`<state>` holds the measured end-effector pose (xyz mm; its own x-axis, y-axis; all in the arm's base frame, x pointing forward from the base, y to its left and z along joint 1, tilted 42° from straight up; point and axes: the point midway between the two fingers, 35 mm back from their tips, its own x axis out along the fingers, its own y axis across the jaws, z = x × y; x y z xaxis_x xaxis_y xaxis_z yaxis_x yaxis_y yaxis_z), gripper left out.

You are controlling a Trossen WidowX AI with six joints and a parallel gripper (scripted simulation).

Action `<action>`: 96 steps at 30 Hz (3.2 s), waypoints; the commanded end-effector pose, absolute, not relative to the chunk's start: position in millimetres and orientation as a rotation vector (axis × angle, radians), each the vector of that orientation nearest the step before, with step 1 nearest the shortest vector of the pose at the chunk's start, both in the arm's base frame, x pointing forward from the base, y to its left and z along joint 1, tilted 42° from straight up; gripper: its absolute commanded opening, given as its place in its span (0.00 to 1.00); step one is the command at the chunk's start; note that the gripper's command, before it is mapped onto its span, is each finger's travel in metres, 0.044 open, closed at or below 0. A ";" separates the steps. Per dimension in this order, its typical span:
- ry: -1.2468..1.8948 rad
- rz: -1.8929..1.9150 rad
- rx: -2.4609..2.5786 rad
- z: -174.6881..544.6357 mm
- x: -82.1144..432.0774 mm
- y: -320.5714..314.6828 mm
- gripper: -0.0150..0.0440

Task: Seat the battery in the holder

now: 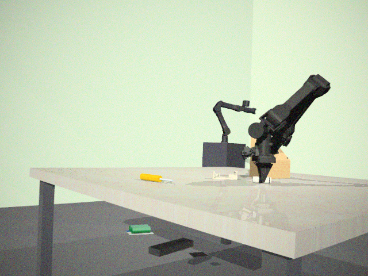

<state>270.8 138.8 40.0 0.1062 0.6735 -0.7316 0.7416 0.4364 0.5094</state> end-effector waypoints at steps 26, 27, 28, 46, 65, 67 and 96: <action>1.605 -0.095 1.267 73.0 264.9 104.8 0.38; 1.605 -0.095 1.267 73.0 264.9 104.8 0.38; 1.604 -0.094 1.265 72.3 265.4 103.7 0.38; 1.568 0.055 1.070 -1.8 284.7 -16.7 0.38; 1.696 0.188 1.043 -30.8 278.4 -21.2 0.38; 1.725 0.204 1.045 -34.0 278.0 -17.4 0.38; 1.907 0.310 1.040 -48.7 282.0 -4.6 0.38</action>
